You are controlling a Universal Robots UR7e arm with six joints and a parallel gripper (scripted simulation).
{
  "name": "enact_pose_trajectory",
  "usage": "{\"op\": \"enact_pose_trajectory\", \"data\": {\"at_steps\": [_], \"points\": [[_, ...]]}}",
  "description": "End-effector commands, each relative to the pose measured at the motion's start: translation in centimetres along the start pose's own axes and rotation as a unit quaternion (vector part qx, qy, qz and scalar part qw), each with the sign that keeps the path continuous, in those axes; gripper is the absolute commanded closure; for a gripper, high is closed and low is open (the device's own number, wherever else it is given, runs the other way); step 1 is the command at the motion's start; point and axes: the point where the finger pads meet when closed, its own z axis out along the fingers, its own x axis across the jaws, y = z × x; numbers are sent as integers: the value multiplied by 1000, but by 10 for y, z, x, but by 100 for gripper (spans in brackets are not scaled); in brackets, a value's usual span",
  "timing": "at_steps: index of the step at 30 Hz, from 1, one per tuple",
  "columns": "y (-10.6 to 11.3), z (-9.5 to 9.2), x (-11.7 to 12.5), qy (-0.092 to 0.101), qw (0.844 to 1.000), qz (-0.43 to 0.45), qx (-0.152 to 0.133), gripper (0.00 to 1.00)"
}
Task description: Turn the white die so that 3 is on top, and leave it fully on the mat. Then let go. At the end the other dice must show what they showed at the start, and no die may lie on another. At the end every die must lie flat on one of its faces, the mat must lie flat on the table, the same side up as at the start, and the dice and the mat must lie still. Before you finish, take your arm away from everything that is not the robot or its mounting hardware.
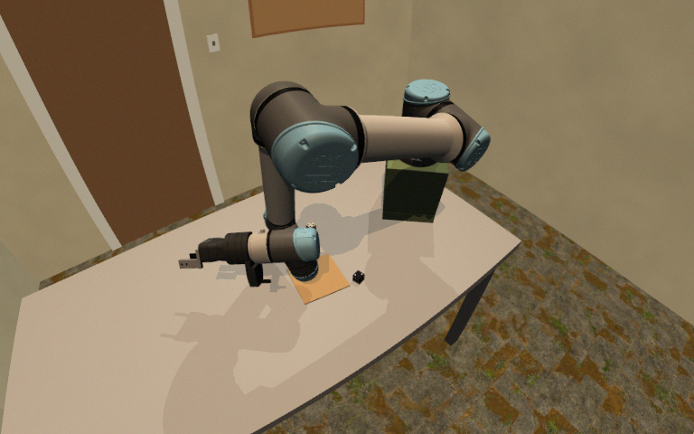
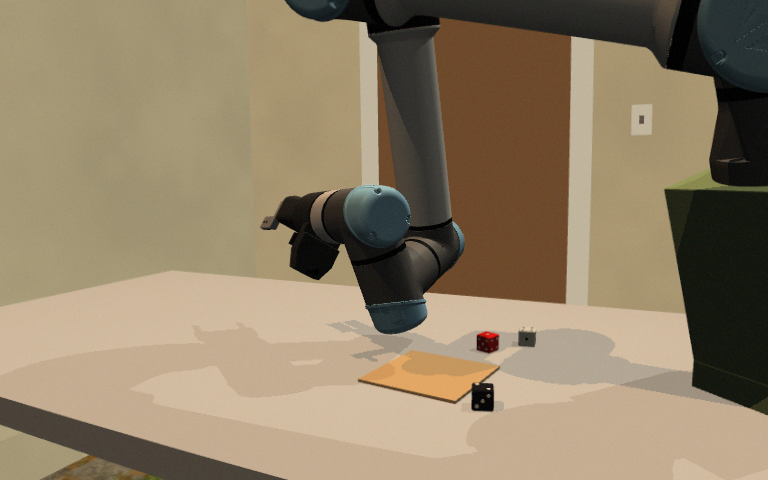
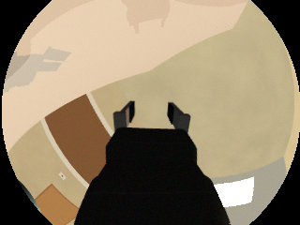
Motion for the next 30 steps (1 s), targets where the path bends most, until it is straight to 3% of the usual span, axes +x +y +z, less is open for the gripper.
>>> {"op": "enact_pose_trajectory", "data": {"at_steps": [1, 22, 30], "points": [[1, 0, 1, 0, 1000, 0, -1, 0], [2, 1, 0, -2, 1000, 1, 1, 0], [13, 13, -15, -32, 999, 15, 20, 0]]}}
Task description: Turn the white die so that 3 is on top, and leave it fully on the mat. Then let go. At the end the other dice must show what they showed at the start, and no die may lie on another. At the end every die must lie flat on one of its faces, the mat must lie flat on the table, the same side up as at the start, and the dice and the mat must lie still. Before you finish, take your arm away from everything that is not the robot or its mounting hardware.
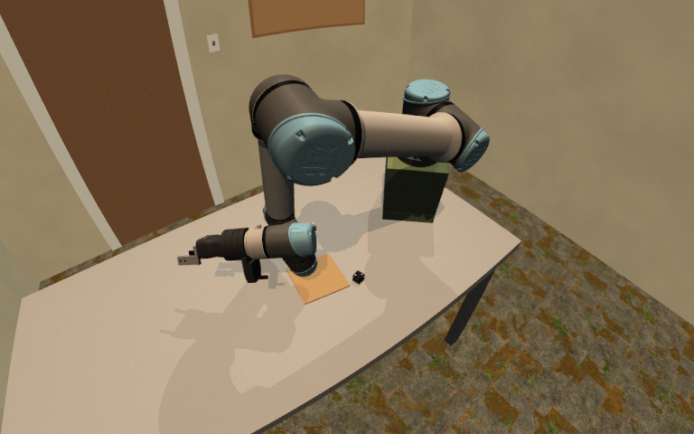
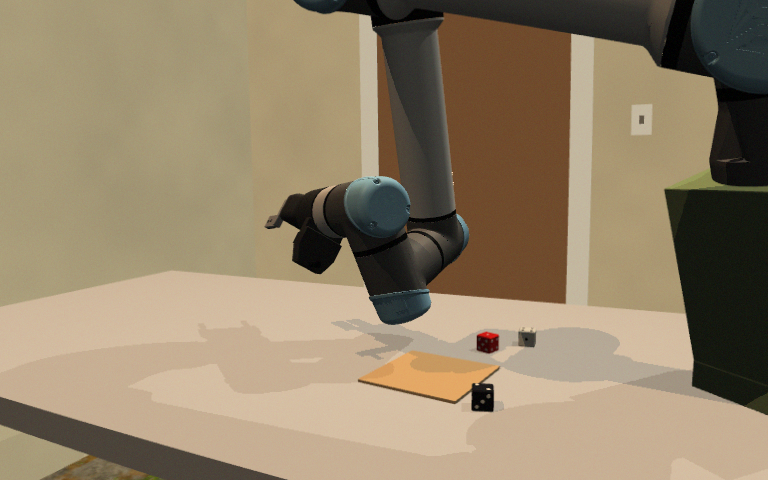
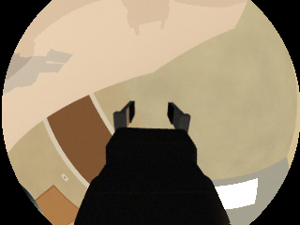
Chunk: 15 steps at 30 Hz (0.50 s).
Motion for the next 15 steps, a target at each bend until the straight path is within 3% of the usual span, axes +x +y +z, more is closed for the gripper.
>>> {"op": "enact_pose_trajectory", "data": {"at_steps": [1, 4, 6, 9, 14, 15], "points": [[11, 9, -11, -23, 1000, 11, 13, 0], [14, 12, -15, -32, 999, 15, 18, 0], [21, 17, -25, -52, 998, 26, 29, 0], [34, 24, -44, -89, 994, 47, 47, 0], [60, 28, -87, -168, 978, 98, 78, 0], [61, 27, -89, -172, 977, 101, 79, 0]]}}
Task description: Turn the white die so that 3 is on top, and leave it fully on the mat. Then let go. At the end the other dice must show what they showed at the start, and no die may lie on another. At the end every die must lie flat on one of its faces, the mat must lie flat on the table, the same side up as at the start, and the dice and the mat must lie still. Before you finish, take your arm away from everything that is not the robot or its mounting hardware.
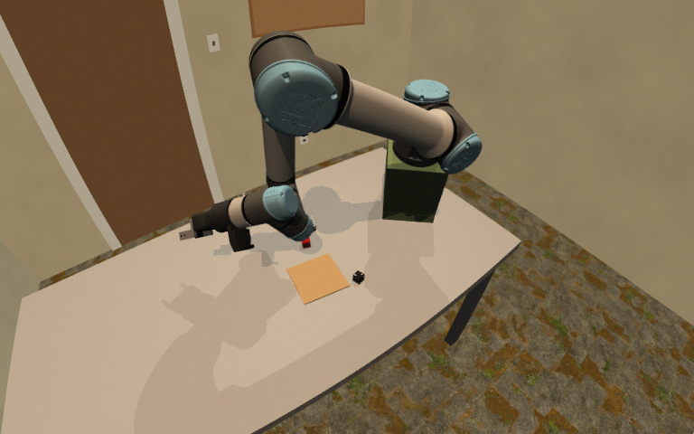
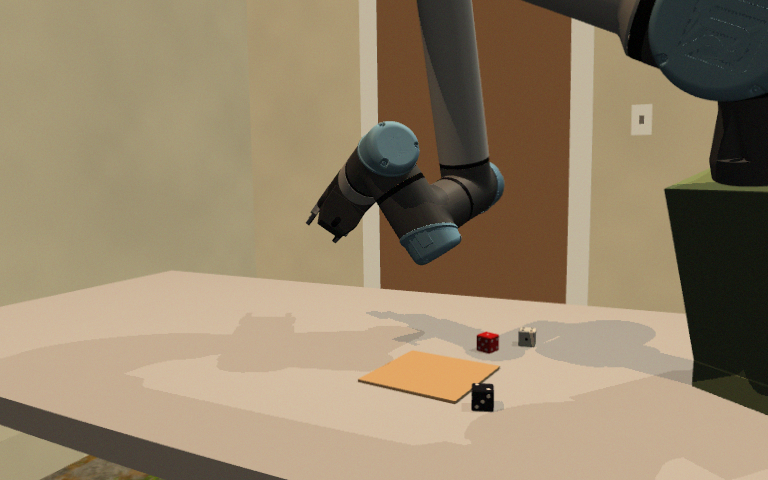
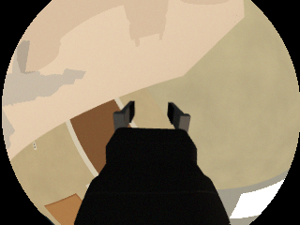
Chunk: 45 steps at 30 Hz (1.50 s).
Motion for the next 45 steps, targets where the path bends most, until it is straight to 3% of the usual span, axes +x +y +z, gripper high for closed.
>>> {"op": "enact_pose_trajectory", "data": {"at_steps": [1, 2, 3, 4, 6, 8, 12, 13, 14, 15, 16, 17, 18, 19, 20, 21, 24, 26, 29, 30, 34, 35, 36, 37, 40, 43, 44, 45], "points": [[25, 7, -26, -62, 997, 41, 28, 0], [31, 6, -35, -80, 995, 55, 34, 0], [32, 6, -36, -83, 994, 57, 34, 0], [39, 5, -47, -104, 991, 74, 40, 0], [39, 5, -47, -104, 991, 74, 40, 0], [53, 0, -69, -147, 982, 111, 51, 0], [65, -9, -93, -193, 968, 151, 60, 0], [70, -14, -103, -212, 960, 170, 63, 0], [71, -15, -105, -215, 959, 173, 64, 0], [76, -22, -116, -237, 950, 194, 67, 0], [76, -22, -117, -238, 949, 195, 67, 0], [80, -29, -128, -260, 938, 218, 69, 0], [80, -30, -128, -261, 938, 218, 69, 0], [84, -38, -140, -283, 926, 241, 71, 0], [85, -38, -140, -283, 926, 241, 71, 0], [88, -47, -151, -304, 912, 265, 72, 0], [88, -47, -151, -305, 912, 265, 72, 0], [93, -67, -172, -347, 882, 312, 73, 0], [95, -78, -181, -367, 865, 335, 72, 0], [96, -89, -190, -386, 847, 358, 71, 0], [96, -111, -206, -421, 811, 402, 68, 0], [96, -119, -212, -434, 795, 418, 66, 0], [96, -122, -213, -437, 791, 422, 66, 0], [95, -132, -219, -451, 773, 441, 63, 0], [95, -133, -219, -452, 772, 442, 63, 0], [91, -161, -233, -489, 718, 493, 55, 0], [91, -163, -234, -491, 714, 496, 55, 0], [89, -173, -238, -502, 696, 511, 52, 0]]}}
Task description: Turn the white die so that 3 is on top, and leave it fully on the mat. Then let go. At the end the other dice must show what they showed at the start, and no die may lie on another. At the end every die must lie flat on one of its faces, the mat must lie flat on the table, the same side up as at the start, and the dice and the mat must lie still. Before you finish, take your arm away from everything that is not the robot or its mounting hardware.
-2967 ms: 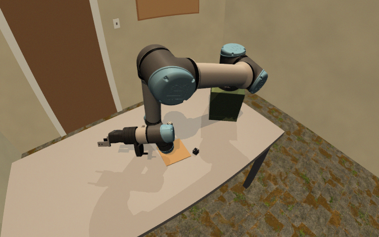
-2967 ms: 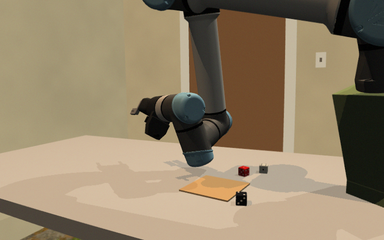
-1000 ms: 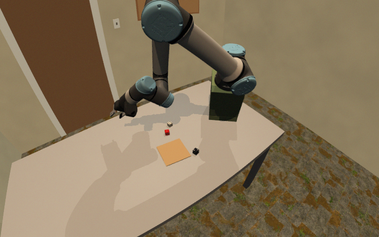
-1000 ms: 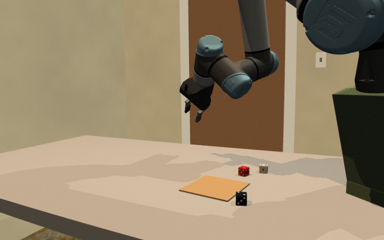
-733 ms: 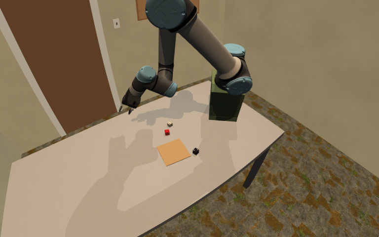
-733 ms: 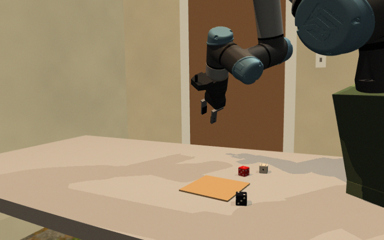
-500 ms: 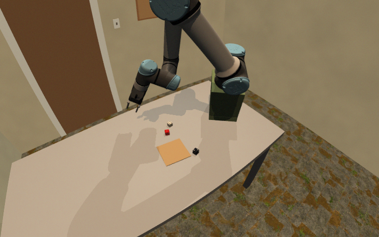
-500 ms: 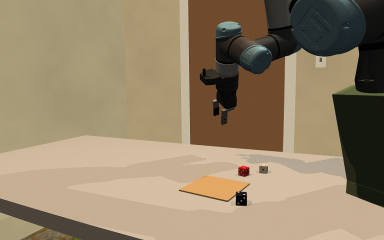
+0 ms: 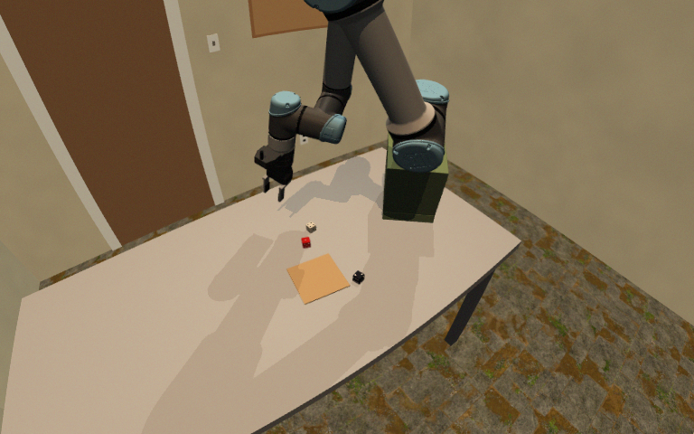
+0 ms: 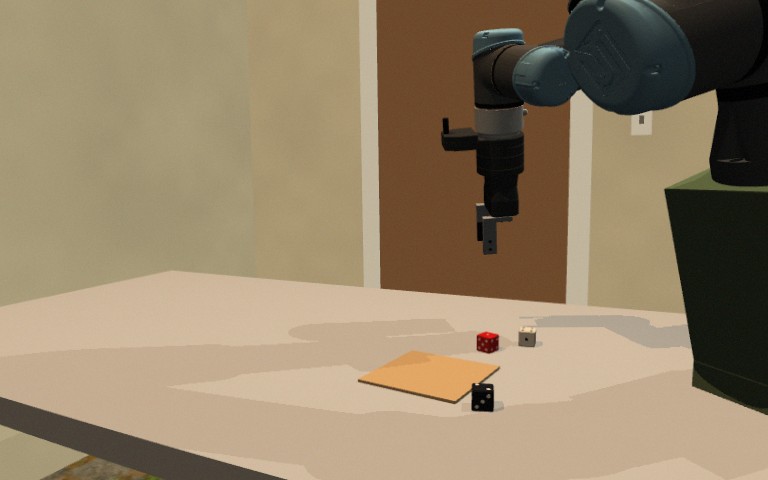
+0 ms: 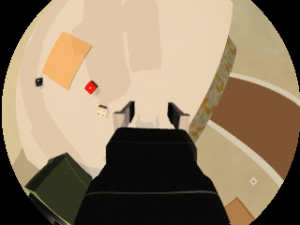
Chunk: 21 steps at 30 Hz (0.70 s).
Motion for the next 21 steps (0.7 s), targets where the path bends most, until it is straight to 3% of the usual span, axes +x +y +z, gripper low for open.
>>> {"op": "enact_pose_trajectory", "data": {"at_steps": [1, 2, 6, 10, 21], "points": [[19, -7, -27, -50, 996, 70, 3, 0], [19, -7, -28, -52, 996, 73, 3, 0], [32, -13, -56, -96, 985, 144, 6, 0], [38, -18, -75, -125, 974, 190, 8, 0], [42, -21, -88, -144, 964, 222, 9, 0]]}}
